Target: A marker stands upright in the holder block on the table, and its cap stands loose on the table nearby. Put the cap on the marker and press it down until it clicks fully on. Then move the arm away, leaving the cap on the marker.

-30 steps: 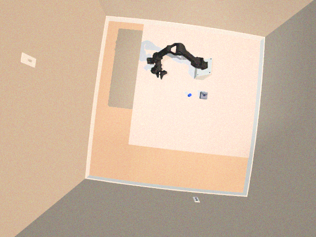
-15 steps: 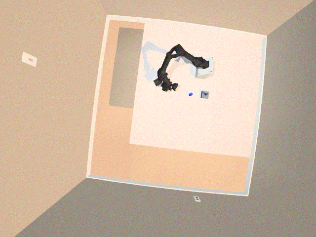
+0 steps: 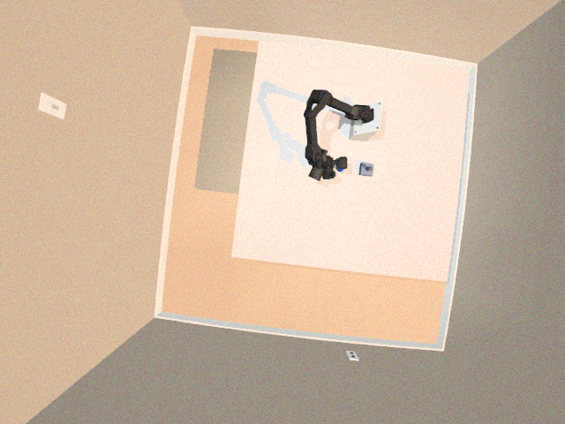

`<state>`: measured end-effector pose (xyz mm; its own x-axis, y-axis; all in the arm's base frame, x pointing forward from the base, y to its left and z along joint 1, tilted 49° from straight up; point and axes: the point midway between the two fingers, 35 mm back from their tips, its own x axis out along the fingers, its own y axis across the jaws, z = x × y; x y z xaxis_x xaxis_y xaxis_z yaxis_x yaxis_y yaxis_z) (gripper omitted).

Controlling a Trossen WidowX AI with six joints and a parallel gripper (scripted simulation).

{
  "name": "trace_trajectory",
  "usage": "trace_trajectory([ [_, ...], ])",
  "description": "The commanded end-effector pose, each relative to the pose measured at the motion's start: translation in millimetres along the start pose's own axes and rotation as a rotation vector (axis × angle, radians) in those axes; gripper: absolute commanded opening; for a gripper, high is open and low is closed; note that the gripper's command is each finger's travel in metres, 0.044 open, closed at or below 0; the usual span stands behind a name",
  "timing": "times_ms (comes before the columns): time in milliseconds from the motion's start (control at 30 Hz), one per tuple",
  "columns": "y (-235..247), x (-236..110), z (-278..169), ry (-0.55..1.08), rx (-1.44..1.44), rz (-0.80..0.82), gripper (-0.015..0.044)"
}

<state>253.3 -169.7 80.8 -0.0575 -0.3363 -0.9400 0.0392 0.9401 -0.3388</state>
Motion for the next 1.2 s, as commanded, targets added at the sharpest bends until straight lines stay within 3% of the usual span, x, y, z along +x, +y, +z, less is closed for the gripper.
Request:
trace_trajectory([
  [0,31.3,-0.6,0.0,0.078,-0.116,-0.144,0.0250],
  [267,84.0,-16.5,5.4,0.090,-0.355,-0.497,0.0250],
  [467,85.2,-17.0,5.5,0.088,-0.360,-0.505,0.0250],
  [600,69.2,11.1,5.7,0.088,-0.360,-0.506,0.0250],
  [1167,55.8,35.9,6.3,0.089,-0.360,-0.505,0.0250],
])
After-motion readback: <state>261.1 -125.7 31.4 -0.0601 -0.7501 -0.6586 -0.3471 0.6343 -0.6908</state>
